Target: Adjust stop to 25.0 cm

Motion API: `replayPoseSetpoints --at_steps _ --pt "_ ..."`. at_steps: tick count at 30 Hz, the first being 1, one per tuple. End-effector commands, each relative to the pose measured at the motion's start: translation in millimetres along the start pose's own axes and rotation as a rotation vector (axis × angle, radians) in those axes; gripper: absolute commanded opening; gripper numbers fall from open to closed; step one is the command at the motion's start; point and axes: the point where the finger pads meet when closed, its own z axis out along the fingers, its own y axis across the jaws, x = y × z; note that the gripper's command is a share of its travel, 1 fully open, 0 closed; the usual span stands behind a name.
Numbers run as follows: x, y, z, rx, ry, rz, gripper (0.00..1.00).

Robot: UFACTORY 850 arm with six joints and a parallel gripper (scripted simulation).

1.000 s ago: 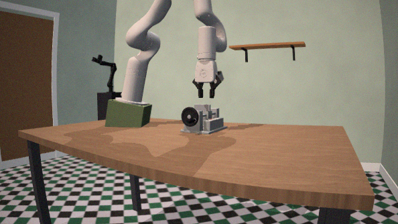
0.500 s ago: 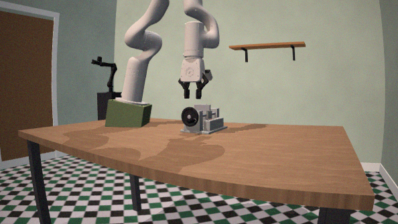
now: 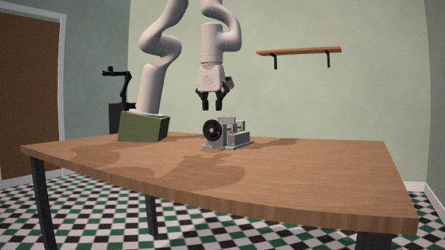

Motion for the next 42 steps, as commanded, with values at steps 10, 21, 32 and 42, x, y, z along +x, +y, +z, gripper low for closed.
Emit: replayPoseSetpoints --at_steps 10,21,32,42 --pt "-0.4 0.9 35.0 -0.006 0.003 -0.001 0.57" --pt "-0.4 0.9 39.7 -0.006 0.003 -0.001 0.57" --pt "-0.3 1.0 50.4 -0.006 0.003 -0.001 0.57" --pt "-0.3 1.2 82.5 -0.006 0.003 -0.001 0.57"
